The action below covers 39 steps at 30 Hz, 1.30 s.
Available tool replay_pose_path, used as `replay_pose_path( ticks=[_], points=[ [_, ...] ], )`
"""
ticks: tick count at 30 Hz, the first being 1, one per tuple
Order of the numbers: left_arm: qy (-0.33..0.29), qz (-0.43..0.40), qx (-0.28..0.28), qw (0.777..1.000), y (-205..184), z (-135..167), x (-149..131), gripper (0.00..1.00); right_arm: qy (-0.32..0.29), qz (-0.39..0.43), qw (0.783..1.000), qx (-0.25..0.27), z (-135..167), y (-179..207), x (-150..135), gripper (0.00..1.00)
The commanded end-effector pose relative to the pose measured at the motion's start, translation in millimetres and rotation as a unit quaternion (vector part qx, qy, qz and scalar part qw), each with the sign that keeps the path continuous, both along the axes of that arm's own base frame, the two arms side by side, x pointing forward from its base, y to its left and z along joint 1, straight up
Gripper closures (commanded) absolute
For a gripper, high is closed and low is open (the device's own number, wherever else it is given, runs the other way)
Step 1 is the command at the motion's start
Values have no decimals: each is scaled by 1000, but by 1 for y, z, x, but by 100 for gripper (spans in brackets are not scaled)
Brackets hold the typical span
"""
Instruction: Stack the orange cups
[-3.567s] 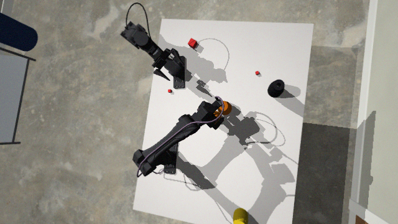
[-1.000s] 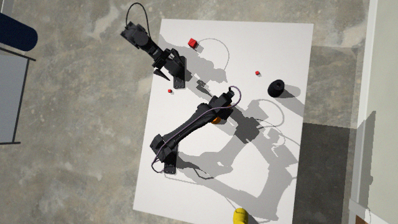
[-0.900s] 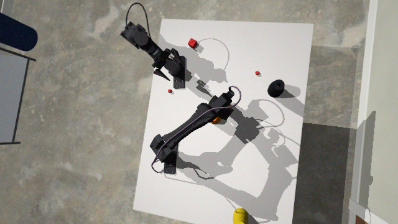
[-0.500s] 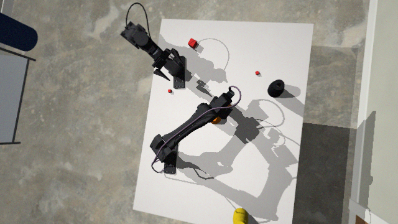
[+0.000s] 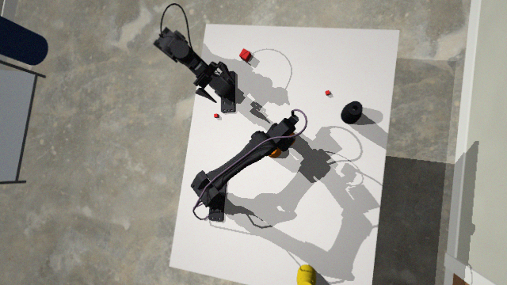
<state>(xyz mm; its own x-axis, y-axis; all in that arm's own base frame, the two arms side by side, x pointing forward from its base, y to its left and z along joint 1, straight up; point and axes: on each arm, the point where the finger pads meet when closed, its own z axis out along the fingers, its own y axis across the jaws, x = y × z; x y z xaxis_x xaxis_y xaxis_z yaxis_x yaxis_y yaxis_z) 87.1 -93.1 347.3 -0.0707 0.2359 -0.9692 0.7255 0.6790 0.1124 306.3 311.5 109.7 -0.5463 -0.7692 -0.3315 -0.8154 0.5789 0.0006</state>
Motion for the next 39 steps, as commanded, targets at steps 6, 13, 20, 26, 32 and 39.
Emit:
replay_pose_path(
  ticks=[6,13,20,26,32,39],
  points=[
    [-13,0,-12,1000,2,13,-2,0,-10,0,1000,13,15,2,1,100],
    [-13,0,-12,1000,2,13,-2,0,-10,0,1000,13,28,1,0,100],
    [-13,0,-12,1000,2,13,-2,0,-10,0,1000,13,42,1,0,100],
    [-13,0,-12,1000,2,13,-2,0,-7,0,1000,10,59,1,0,100],
    [-13,0,-12,1000,2,13,-2,0,-6,0,1000,9,75,0,0,100],
    [-13,0,-12,1000,2,13,-2,0,-3,0,1000,7,91,0,0,100]
  ],
)
